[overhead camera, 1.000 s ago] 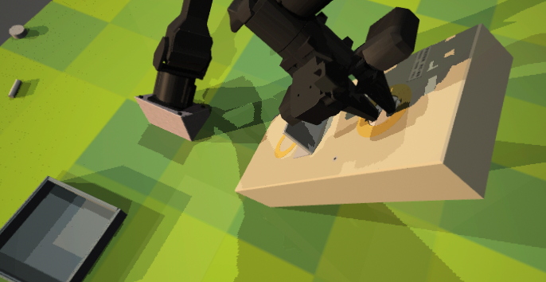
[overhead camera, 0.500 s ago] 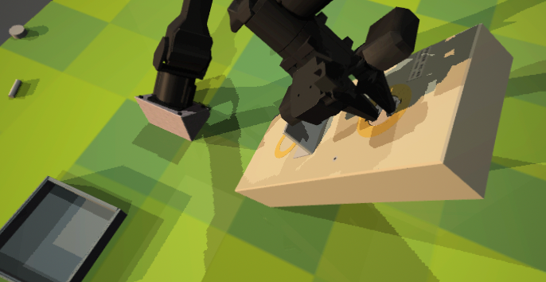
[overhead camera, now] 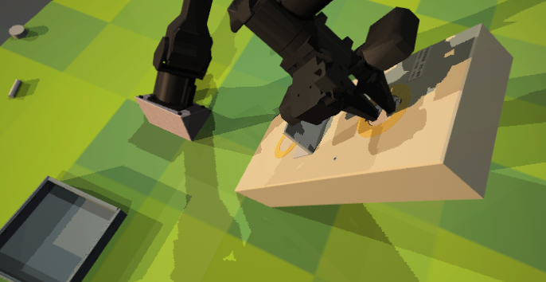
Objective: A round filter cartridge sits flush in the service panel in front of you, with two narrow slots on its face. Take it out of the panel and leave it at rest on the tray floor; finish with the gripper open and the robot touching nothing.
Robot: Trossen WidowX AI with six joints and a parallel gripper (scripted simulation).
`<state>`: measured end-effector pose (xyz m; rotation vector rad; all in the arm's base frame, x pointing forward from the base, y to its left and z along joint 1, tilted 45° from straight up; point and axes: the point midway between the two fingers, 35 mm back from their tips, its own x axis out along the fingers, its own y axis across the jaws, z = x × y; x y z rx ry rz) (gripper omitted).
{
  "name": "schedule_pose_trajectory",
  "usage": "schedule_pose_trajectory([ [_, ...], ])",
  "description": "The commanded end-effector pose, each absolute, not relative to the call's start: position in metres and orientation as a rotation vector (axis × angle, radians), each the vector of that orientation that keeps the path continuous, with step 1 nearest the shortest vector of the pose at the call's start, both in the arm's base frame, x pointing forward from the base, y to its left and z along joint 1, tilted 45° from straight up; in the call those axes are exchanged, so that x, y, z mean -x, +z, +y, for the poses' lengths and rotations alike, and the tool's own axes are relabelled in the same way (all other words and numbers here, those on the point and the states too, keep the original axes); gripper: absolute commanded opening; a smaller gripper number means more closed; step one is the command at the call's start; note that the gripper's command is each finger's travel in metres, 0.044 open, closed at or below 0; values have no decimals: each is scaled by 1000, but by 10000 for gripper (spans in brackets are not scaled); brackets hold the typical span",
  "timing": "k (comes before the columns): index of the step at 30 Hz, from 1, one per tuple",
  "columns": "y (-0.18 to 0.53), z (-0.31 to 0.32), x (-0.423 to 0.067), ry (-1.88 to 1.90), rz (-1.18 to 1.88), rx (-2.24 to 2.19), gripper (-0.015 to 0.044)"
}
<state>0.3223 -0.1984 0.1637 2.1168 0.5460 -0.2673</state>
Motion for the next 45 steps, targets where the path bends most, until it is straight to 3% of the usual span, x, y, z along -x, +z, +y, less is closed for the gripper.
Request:
schedule_pose_trajectory([
  [1, 161, -192, -331, -252, 571, -2099, 0],
  [23, 190, -217, -261, -259, 576, -2100, 0],
  [45, 160, -185, -240, -257, 575, -2100, 0],
])
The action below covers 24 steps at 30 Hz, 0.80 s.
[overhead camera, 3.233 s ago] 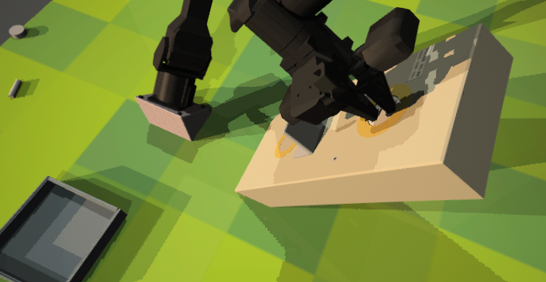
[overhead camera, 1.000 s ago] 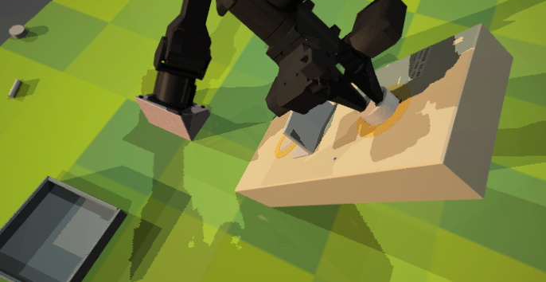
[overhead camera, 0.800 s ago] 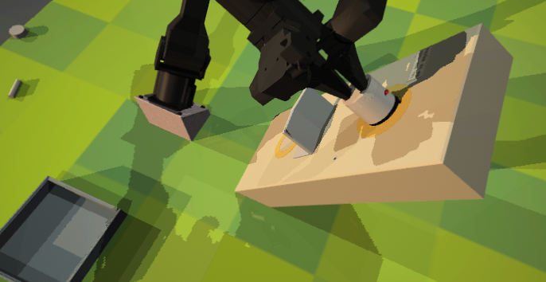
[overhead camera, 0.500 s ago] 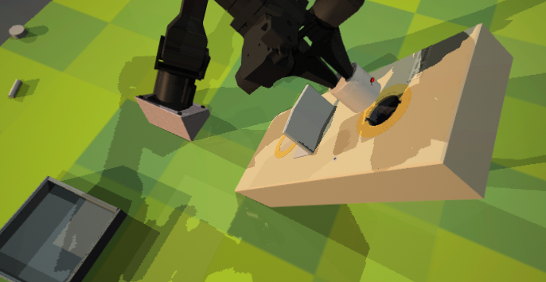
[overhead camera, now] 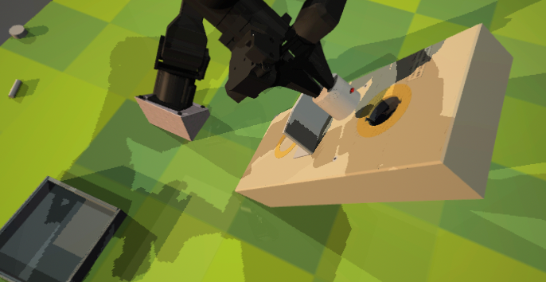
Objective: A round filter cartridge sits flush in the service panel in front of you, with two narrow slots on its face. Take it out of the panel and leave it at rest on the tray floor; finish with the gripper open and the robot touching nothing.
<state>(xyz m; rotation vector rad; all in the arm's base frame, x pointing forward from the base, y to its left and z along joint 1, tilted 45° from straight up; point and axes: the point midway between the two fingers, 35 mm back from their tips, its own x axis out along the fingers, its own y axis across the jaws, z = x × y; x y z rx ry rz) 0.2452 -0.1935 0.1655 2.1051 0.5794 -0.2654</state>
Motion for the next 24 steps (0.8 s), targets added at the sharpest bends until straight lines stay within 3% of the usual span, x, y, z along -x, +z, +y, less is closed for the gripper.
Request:
schedule_pose_trajectory([
  [1, 158, -182, -239, -258, 575, -2100, 0],
  [11, 142, -165, -230, -258, 575, -2101, 0],
  [15, 144, -170, -232, -267, 581, -2109, 96],
  [24, 144, -170, -232, -267, 581, -2109, 96],
])
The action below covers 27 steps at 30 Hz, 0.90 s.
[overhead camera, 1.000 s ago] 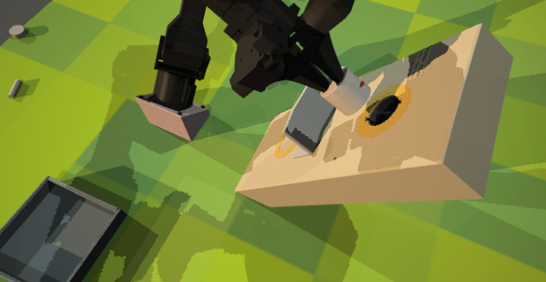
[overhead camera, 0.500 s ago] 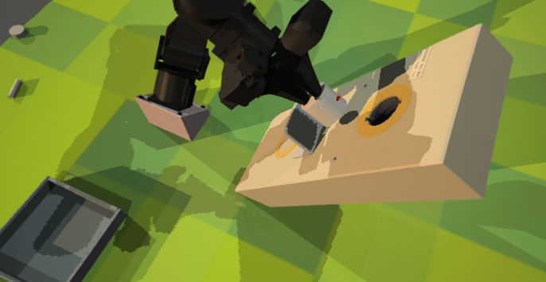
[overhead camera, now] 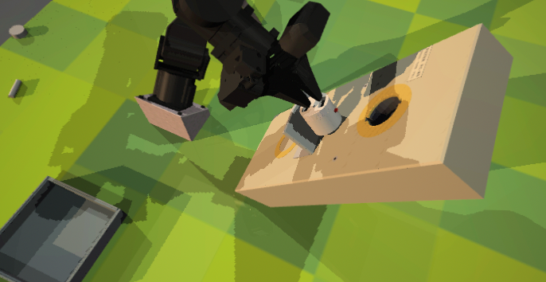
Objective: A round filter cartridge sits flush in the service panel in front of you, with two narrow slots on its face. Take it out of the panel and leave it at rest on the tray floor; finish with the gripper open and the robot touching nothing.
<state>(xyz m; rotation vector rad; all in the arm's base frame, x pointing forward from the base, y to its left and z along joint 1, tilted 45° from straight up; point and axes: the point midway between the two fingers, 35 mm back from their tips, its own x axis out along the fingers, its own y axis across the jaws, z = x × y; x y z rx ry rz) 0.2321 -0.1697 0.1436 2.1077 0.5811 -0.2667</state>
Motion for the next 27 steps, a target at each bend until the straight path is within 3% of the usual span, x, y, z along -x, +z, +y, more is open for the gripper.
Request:
schedule_pose_trajectory([
  [1, 144, -170, -232, -267, 581, -2109, 96],
  [9, 143, -166, -230, -258, 575, -2101, 96],
  [20, 192, -217, -259, -257, 575, -2100, 96],
  [27, 222, -248, -252, -259, 570, -2089, 280],
])
